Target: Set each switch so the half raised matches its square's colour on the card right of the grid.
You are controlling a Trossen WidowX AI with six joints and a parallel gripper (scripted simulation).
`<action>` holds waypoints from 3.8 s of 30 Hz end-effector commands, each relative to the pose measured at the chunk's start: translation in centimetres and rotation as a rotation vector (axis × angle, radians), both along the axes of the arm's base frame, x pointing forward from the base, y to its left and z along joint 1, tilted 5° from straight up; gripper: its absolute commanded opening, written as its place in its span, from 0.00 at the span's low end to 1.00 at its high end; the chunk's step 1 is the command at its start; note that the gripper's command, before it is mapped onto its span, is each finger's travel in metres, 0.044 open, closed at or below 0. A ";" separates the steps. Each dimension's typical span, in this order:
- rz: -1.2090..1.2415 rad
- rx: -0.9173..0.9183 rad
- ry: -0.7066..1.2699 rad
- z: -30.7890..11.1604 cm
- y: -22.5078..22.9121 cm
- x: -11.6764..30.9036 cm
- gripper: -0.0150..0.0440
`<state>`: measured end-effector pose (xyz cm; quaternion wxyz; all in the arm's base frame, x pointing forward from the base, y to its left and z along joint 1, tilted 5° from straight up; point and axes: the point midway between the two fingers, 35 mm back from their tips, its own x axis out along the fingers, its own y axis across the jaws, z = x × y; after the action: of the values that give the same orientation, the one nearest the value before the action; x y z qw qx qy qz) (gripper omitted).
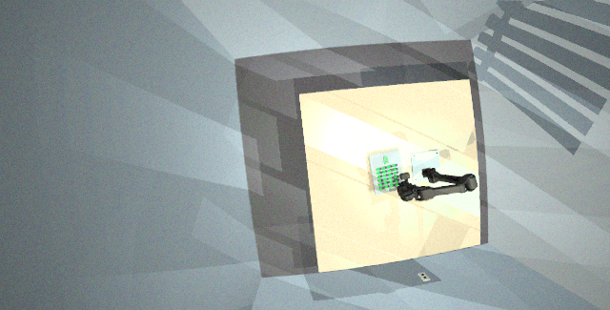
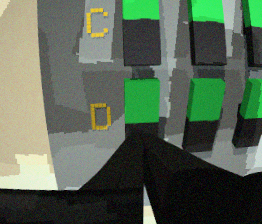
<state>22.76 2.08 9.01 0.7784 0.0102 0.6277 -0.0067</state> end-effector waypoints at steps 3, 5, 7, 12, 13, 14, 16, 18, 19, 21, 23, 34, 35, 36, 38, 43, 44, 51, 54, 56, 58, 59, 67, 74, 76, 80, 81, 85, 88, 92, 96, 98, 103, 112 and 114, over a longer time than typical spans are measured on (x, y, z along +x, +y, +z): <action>0.000 0.000 0.000 0.2 0.0 0.0 0.25; -0.001 -0.001 0.007 1.8 0.0 -0.1 0.25; -0.003 -0.003 0.019 4.5 0.0 -0.6 0.25; -0.004 -0.004 0.027 6.3 -0.1 -1.1 0.25; -0.004 -0.004 0.027 6.3 -0.1 -1.1 0.25; -0.004 -0.004 0.027 6.3 -0.1 -1.1 0.25; -0.004 -0.005 0.028 6.4 -0.7 -0.8 0.25; -0.004 -0.007 0.029 6.5 -2.4 -0.3 0.25; -0.004 -0.008 0.029 6.5 -3.4 0.0 0.25; -0.004 -0.010 0.028 6.6 -5.5 0.3 0.25; -0.004 -0.012 0.026 6.7 -7.4 0.5 0.25; -0.004 -0.013 0.051 3.3 -8.2 1.3 0.25; -0.004 -0.013 0.051 3.3 -8.2 1.3 0.25; -0.004 -0.013 0.051 3.3 -8.2 1.3 0.25; -0.004 -0.013 0.051 3.2 -8.2 1.3 0.25; -0.004 -0.013 0.051 2.3 -8.2 1.4 0.25; -0.004 -0.013 0.051 2.2 -8.2 1.4 0.25; -0.004 -0.013 0.051 1.3 -8.2 1.6 0.25; -0.004 -0.013 0.051 0.9 -8.2 1.7 0.25; -0.004 -0.013 0.051 0.9 -8.2 1.7 0.25; -0.004 -0.013 0.051 0.9 -8.2 1.7 0.25; -0.004 -0.013 0.051 0.9 -8.2 1.7 0.25; -0.004 -0.013 0.051 0.9 -8.2 1.7 0.25; -0.004 -0.013 0.051 0.9 -8.2 1.7 0.25; -0.004 -0.013 0.051 0.9 -8.2 1.7 0.25; -0.004 -0.013 0.051 0.9 -8.2 1.7 0.25; -0.004 -0.013 0.051 0.9 -8.2 1.7 0.25; -0.004 -0.013 0.051 0.8 -8.2 1.7 0.25; -0.004 -0.013 0.051 0.8 -8.2 1.7 0.25; -0.004 -0.013 0.051 0.8 -8.2 1.7 0.25; -0.004 -0.013 0.051 0.7 -8.2 1.8 0.25; -0.004 -0.013 0.051 0.7 -8.2 1.8 0.25; -0.004 -0.013 0.051 0.6 -8.2 1.8 0.25; -0.004 -0.013 0.051 0.5 -8.2 1.8 0.25; -0.004 -0.013 0.051 0.5 -8.2 1.8 0.25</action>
<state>24.55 -6.16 9.62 0.7630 0.0062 0.6462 -0.0135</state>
